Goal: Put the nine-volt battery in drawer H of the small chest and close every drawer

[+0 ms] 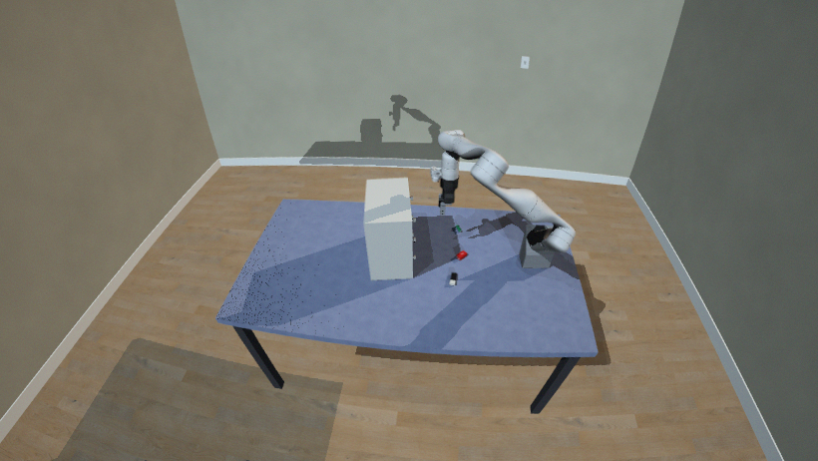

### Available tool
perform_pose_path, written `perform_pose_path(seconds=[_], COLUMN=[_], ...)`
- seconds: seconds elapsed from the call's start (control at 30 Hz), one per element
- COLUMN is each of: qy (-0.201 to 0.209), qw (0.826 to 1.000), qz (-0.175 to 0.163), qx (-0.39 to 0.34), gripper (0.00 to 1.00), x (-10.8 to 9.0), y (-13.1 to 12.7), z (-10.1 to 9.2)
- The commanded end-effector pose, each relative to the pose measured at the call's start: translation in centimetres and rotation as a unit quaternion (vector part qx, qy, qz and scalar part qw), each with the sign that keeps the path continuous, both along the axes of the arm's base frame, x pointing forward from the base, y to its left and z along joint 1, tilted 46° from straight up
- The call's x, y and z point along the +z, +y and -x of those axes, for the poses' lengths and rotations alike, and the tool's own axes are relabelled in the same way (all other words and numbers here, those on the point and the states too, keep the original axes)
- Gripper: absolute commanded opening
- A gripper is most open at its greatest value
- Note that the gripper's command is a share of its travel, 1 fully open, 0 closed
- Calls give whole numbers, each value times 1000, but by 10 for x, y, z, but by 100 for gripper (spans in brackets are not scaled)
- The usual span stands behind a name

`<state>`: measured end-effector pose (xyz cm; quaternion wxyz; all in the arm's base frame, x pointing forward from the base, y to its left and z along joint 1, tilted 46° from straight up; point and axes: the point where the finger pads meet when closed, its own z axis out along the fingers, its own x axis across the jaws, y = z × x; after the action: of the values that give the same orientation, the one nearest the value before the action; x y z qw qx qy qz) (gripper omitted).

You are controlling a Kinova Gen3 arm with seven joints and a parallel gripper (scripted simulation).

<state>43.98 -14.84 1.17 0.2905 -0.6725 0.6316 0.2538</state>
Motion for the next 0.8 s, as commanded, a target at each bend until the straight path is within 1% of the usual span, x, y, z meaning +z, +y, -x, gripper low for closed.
perform_pose_path(seconds=[0.0, 0.5, 0.77], qy=[-3, -4, -14], qw=[1000, 1000, 1000], qz=[2, 1, -1], qx=[7, 5, -5], gripper=[100, 100, 100], x=[-4, -5, -8], y=[2, 4, 8], z=[1, 2, -2])
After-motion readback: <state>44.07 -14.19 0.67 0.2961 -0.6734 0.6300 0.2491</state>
